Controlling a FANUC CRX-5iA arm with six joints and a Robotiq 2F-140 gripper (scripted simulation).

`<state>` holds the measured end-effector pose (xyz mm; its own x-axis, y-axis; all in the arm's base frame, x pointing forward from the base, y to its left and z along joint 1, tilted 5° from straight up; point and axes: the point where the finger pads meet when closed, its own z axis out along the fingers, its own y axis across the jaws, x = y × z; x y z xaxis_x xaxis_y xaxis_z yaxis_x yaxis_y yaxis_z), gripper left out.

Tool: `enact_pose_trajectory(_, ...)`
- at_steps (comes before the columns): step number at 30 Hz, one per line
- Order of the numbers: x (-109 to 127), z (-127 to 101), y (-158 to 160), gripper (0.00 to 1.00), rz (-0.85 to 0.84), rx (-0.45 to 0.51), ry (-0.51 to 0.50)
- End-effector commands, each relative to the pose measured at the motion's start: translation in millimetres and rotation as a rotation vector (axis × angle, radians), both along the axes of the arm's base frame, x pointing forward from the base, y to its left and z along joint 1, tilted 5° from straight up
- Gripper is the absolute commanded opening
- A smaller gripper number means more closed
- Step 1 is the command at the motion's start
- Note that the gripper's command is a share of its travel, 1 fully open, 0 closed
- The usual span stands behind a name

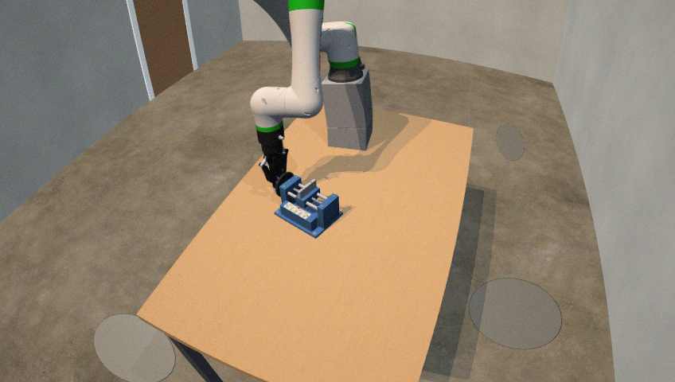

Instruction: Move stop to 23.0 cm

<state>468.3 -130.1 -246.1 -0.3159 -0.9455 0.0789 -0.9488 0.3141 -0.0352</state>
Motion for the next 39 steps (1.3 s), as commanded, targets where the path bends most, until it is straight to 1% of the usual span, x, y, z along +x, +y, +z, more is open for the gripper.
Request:
enact_pose_trajectory(1,6.8,2.4,-2.1,0.04,0.0,0.0,0.0)
enact_pose_trajectory(7,20.3,13.9,-5.6,0.04,0.0,0.0,0.0)
enact_pose_trajectory(9,20.3,13.9,-5.6,0.04,0.0,0.0,0.0)
enact_pose_trajectory(13,26.0,26.7,-6.5,0.04,0.0,0.0,0.0)
enact_pose_trajectory(17,26.9,38.4,-5.8,0.04,0.0,0.0,0.0)
enact_pose_trajectory(24,21.6,54.1,-2.7,0.04,0.0,0.0,0.0)
enact_pose_trajectory(27,20.3,56.0,-2.1,0.04,0.0,0.0,0.0)
enact_pose_trajectory(34,8.1,66.3,2.8,0.04,0.0,0.0,0.0)
enact_pose_trajectory(39,-2.7,69.2,6.7,0.04,0.0,0.0,0.0)
